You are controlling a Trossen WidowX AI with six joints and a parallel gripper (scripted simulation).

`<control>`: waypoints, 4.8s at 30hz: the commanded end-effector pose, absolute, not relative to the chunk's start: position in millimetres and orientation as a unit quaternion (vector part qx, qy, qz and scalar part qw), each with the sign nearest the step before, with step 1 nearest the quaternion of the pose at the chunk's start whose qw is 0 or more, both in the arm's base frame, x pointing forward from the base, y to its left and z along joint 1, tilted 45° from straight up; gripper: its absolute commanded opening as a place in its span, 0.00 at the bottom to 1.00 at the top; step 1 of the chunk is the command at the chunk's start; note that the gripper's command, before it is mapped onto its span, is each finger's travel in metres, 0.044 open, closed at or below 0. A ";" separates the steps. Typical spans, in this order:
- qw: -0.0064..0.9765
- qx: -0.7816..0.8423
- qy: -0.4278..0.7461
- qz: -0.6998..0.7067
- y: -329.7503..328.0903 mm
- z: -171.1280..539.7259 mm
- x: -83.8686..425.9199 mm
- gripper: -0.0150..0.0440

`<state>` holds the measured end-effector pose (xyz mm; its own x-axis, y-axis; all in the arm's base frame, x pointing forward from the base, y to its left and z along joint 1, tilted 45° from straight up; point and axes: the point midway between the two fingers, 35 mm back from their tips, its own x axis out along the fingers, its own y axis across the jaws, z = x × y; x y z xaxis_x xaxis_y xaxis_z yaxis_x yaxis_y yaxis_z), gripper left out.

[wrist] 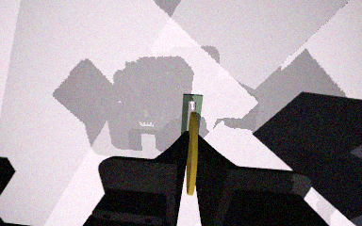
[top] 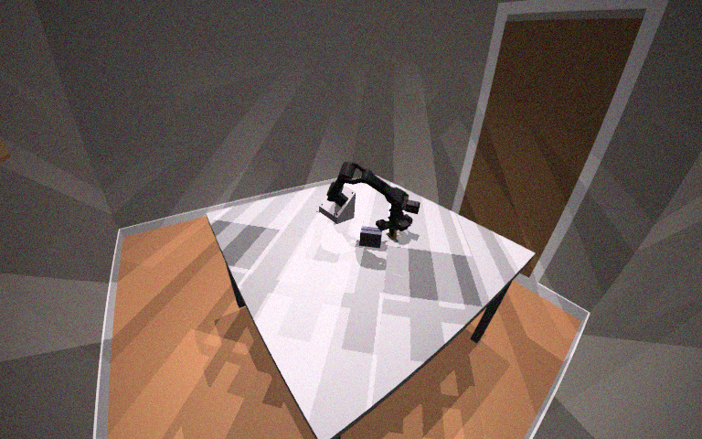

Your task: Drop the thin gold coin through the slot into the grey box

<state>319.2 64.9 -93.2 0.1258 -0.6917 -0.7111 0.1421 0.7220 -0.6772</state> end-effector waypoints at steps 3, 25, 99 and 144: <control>0.713 -0.235 0.593 -0.291 65.5 -92.9 319.1 0.25; 0.713 -0.233 0.594 -0.289 105.3 -56.0 315.0 0.25; 0.523 -0.537 0.662 0.018 87.1 19.8 303.8 0.25; 0.519 -0.538 0.664 0.018 40.8 58.6 287.3 0.25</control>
